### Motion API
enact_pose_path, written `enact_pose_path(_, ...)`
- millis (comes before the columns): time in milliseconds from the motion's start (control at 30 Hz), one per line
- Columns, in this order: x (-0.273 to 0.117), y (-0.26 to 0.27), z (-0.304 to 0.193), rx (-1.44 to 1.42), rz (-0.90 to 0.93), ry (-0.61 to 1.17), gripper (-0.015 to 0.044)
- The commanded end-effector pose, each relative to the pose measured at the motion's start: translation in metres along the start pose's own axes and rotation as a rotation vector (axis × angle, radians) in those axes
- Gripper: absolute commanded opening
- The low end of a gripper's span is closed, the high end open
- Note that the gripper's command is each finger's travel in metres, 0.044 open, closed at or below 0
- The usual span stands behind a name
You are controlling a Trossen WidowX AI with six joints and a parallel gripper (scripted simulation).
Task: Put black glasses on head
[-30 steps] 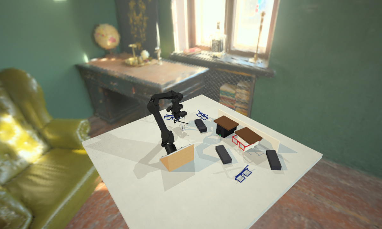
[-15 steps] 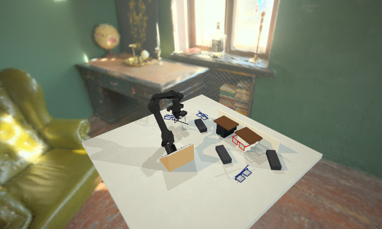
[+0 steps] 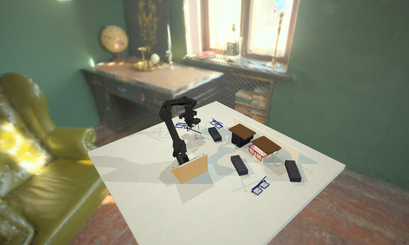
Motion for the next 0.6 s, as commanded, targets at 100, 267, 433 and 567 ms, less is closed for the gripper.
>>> enact_pose_path(100, 0.0027, -0.0018, 0.0002, 0.007, -0.005, 0.006, 0.0)
enact_pose_path(267, 0.0027, -0.0018, 0.0002, 0.007, -0.005, 0.006, 0.0)
enact_pose_path(433, 0.0027, -0.002, -0.0006, 0.007, -0.005, 0.006, 0.0)
enact_pose_path(567, 0.0027, -0.0024, -0.0024, 0.007, -0.005, 0.006, 0.0)
Point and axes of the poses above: the point midway between the two fingers, 35 mm back from their tips, its own x axis out along the fingers, its own y axis across the jaws, z = x × y, the point moved 7 cm from there along -x, back along the fingers, and after that the axes turned 12 degrees about x, right-handed, at the moved point
